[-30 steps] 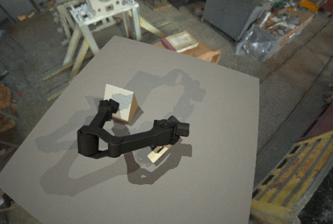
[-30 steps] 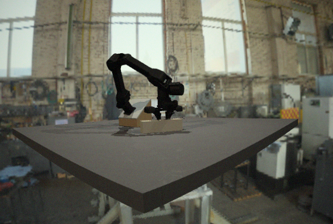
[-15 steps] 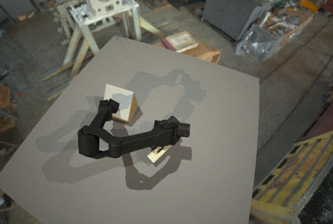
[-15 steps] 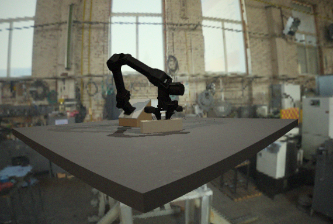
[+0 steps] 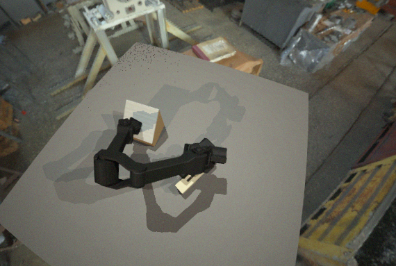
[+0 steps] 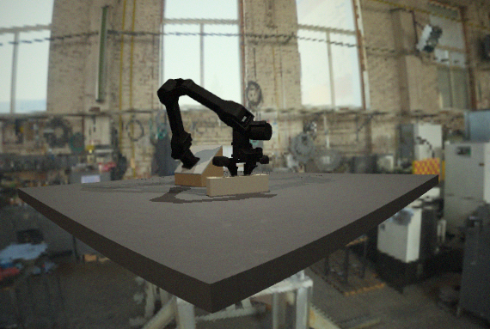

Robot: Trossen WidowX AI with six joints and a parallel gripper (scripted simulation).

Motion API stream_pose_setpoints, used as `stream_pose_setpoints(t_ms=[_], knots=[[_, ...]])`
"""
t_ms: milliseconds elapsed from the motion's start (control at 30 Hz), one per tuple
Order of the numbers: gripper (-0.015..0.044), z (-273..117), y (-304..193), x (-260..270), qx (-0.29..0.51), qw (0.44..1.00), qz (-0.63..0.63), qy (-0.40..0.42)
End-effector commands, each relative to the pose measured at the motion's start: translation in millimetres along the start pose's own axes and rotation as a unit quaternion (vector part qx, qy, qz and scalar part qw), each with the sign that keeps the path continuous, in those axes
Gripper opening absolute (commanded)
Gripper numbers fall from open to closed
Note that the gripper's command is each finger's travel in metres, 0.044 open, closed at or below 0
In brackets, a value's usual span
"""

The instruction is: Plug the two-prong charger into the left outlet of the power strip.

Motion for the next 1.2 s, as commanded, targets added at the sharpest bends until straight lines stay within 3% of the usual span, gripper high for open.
stream_pose_setpoints(t_ms=[0, 1167], knots=[[0.0, 0.9, 10.7, -1.0, -0.01, 1.0, 0.012, 0.002], [0.0, 2.4, 8.1, -1.0, -0.01, 1.0, 0.012, 0.002]])
Point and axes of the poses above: the point midway between the two fingers, 35 mm back from their tips, its own z axis out along the fingers, its own x axis across the jaws, y = z × x, the point moved 7 cm from there along -z, back along the fingers, and after that the axes turned 2 degrees about -z, right-handed, at the moved point
